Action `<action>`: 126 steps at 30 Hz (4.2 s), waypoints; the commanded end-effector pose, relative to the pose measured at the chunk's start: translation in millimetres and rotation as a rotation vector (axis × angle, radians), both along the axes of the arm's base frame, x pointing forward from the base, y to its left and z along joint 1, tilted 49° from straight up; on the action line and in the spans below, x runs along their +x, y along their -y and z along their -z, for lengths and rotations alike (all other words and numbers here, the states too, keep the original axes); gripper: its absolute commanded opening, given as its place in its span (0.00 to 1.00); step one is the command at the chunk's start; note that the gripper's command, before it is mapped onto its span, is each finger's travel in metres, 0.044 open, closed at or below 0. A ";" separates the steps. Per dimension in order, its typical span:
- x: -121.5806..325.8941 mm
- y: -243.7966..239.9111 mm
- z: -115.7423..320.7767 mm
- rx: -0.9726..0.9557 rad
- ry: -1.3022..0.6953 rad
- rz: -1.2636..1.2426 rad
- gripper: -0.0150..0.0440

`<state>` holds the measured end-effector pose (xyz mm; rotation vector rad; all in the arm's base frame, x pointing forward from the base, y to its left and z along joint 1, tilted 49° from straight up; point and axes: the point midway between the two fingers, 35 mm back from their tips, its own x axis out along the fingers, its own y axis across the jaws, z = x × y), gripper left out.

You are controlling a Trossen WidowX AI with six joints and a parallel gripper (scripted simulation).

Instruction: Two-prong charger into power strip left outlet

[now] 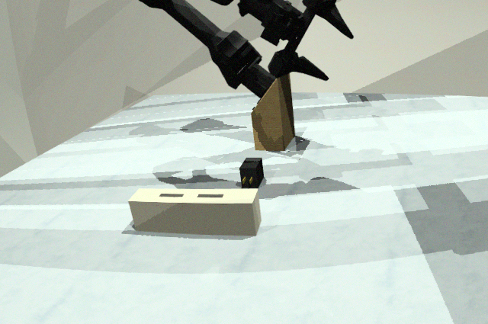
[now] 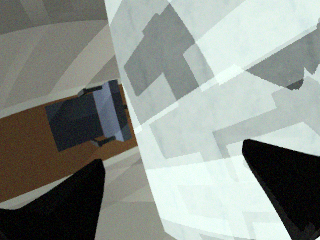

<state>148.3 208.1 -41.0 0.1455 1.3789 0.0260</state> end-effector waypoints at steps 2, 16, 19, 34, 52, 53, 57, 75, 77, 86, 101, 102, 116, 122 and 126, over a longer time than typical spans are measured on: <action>15.0 22.2 3.4 -0.121 0.017 0.009 1.00; 44.4 97.8 3.6 -0.502 -0.022 -0.001 1.00; 48.3 113.7 1.4 -0.581 -0.045 -0.011 1.00; 60.8 187.5 -16.5 -0.960 -0.252 -0.122 1.00; 61.8 202.9 -6.9 -0.975 -0.264 -0.129 1.00; 61.9 203.7 -6.1 -0.975 -0.264 -0.129 1.00; 62.8 208.1 -1.8 -0.974 -0.264 -0.130 1.00; 64.6 230.3 17.3 -0.975 -0.264 -0.129 1.00; 64.6 232.8 19.3 -0.976 -0.264 -0.129 1.00; 65.2 235.0 21.4 -0.970 -0.263 -0.124 0.82; 65.2 234.5 21.0 -0.970 -0.263 -0.124 0.39; 65.2 233.6 20.3 -0.970 -0.263 -0.124 0.34; 58.6 198.1 -10.5 -0.973 -0.264 -0.129 0.25; 59.2 196.8 -13.1 -0.974 -0.265 -0.132 0.25; 65.3 200.9 -11.3 -0.971 -0.267 -0.139 0.25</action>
